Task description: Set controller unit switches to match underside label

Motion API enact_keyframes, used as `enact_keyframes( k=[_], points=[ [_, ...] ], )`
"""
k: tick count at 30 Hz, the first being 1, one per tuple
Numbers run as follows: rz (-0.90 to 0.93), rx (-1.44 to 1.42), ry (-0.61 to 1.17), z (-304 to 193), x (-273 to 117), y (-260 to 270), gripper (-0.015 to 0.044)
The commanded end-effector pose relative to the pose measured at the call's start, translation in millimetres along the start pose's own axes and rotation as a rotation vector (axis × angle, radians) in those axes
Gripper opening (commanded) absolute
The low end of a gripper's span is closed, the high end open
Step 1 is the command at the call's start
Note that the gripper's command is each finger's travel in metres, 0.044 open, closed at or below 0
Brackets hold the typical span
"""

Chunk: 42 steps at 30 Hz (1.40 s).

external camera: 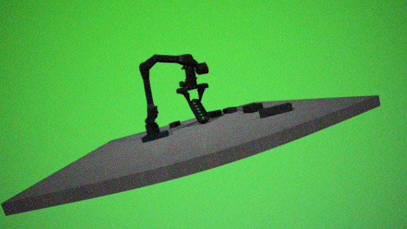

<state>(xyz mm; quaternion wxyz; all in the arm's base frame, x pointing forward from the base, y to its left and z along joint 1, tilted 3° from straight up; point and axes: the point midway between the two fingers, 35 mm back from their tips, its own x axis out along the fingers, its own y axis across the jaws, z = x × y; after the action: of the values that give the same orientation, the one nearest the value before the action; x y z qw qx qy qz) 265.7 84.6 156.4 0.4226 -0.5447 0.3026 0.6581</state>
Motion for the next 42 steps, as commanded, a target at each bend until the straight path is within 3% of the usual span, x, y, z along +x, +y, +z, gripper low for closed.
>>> enact_keyframes(
  k=[1, 42],
  points=[
    [-0.006, 0.002, 0.001, -6, -3, -3, 0.0336],
    [-0.006, 0.002, -0.044, -38, -13, -2, 0.0336]
  ],
)
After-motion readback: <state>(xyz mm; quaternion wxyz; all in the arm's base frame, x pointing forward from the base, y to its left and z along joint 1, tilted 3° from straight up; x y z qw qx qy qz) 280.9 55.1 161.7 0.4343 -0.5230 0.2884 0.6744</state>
